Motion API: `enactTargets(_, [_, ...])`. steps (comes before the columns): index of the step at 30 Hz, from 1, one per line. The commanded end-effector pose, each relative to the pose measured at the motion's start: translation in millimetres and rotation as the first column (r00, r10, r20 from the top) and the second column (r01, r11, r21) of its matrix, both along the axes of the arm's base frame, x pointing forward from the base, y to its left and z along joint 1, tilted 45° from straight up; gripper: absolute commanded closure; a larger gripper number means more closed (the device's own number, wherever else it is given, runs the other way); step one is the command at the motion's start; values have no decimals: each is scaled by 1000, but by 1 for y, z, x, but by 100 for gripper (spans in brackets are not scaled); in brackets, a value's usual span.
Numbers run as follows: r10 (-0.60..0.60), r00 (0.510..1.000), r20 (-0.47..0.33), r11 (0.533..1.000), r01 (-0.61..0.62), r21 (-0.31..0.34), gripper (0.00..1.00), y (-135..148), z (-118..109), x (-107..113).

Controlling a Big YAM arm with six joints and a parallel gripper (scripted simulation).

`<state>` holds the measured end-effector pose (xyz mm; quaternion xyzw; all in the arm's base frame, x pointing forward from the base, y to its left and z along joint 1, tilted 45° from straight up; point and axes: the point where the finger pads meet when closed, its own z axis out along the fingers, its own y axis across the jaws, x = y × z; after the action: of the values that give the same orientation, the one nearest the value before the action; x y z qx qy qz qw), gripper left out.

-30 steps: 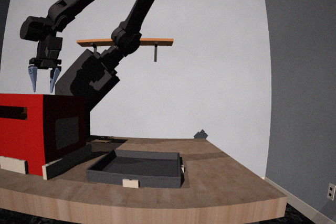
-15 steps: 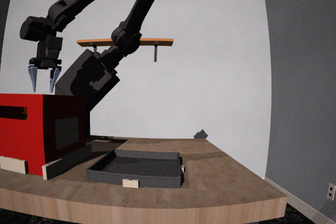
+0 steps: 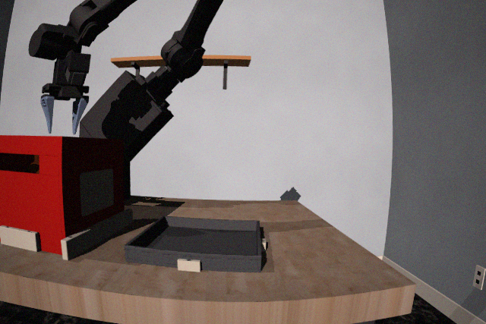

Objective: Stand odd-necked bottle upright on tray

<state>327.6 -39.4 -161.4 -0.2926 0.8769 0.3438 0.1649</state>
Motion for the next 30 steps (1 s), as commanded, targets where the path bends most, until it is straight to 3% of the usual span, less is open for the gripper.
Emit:
enactTargets(1, [-11, 1000, 4, 1000, 11, 1, 39, -5, -8, -2])
enactTargets(30, [-10, 1000, 21, 1000, 10, -9, 39, -11, -9, 8])
